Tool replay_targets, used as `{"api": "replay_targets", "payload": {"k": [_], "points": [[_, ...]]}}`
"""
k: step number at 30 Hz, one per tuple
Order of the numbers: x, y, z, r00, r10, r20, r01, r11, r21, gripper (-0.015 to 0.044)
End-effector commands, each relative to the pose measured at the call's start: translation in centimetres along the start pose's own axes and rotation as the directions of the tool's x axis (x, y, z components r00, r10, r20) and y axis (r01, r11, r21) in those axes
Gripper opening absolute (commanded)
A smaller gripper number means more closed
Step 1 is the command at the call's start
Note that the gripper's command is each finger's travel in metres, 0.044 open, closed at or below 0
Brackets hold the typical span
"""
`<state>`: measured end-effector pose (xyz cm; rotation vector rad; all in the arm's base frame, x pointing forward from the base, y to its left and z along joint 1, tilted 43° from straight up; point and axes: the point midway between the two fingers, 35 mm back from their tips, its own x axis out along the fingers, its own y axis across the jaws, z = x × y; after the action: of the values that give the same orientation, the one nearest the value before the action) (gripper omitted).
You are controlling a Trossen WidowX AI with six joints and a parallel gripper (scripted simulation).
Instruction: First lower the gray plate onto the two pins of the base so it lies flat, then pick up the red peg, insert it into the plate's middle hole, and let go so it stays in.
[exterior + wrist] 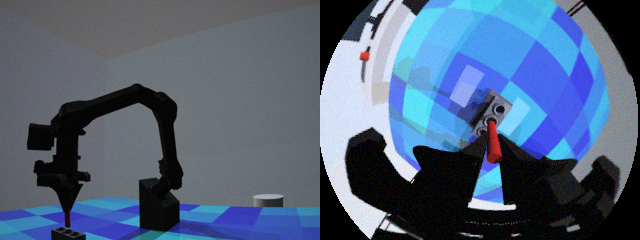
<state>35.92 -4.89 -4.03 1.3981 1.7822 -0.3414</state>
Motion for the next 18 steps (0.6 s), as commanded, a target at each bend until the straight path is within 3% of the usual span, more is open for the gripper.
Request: {"api": "replay_targets", "payload": {"k": [1, 18], "points": [[-0.17, 0.03, 0.14, 1.000, 0.001, 0.005, -0.001, 1.000, -0.004, 0.0000], [-0.02, -0.02, 0.03, 1.000, 0.001, 0.000, -0.001, 1.000, 0.001, 0.0000]]}}
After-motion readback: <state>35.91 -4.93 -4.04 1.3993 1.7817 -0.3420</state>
